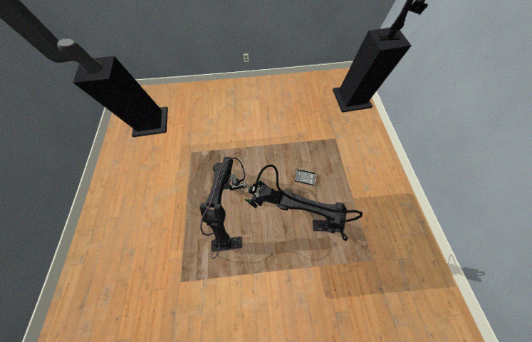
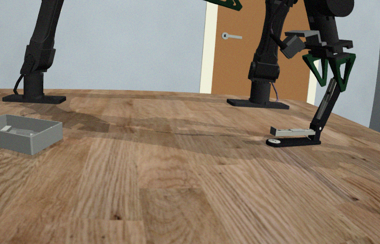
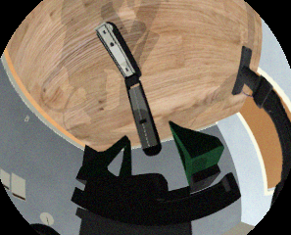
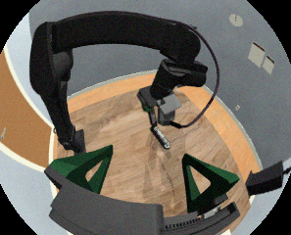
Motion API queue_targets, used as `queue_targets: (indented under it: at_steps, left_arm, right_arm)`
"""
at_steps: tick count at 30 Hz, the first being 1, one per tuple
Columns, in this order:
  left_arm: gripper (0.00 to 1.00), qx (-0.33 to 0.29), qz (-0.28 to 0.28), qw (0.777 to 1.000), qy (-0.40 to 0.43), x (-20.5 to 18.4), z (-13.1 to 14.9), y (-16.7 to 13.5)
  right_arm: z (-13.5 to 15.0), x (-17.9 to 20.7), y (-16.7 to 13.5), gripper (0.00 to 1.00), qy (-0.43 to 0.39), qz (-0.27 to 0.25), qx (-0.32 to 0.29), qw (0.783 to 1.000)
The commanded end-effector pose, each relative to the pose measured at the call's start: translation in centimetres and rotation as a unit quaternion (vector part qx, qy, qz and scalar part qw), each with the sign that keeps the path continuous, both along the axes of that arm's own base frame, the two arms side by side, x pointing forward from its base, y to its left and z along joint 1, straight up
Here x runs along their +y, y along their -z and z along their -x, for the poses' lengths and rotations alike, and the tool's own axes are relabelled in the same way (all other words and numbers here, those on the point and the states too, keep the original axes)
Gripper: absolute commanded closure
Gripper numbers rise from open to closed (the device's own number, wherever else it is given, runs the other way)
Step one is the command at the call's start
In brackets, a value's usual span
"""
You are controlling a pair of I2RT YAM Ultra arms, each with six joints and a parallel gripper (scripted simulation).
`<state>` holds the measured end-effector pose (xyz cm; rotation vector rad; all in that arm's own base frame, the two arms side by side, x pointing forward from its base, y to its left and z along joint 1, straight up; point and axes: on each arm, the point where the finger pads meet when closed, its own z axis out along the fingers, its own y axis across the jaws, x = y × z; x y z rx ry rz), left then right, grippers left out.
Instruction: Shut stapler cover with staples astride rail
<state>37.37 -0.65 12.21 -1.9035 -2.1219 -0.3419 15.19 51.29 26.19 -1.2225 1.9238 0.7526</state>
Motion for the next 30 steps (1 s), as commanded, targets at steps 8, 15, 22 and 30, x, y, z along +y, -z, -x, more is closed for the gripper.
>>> queue_targets:
  at_steps: [8,15,22,30]
  left_arm:
    - [0.50,-0.054,0.036,0.998,-0.007,-1.7,-1.0,-4.5]
    - [0.50,-0.097,0.140,0.985,-0.034,-1.8,-2.0,-5.9]
    - [0.50,-0.061,0.296,0.953,-0.017,0.0,0.5,-6.3]
    - [0.50,-0.038,0.355,0.934,0.023,2.0,0.3,-5.0]
  right_arm:
    - [0.4,-0.1,-1.4,0.00,-0.007,-0.005,-0.005,1.000]
    - [0.0,-2.0,-3.7,0.00,0.001,-0.004,-0.005,1.000]
    - [-0.2,-3.6,-6.8,0.00,0.008,-0.025,-0.011,1.000]
    - [-0.3,-3.4,-6.7,0.00,0.008,-0.025,-0.011,1.000]
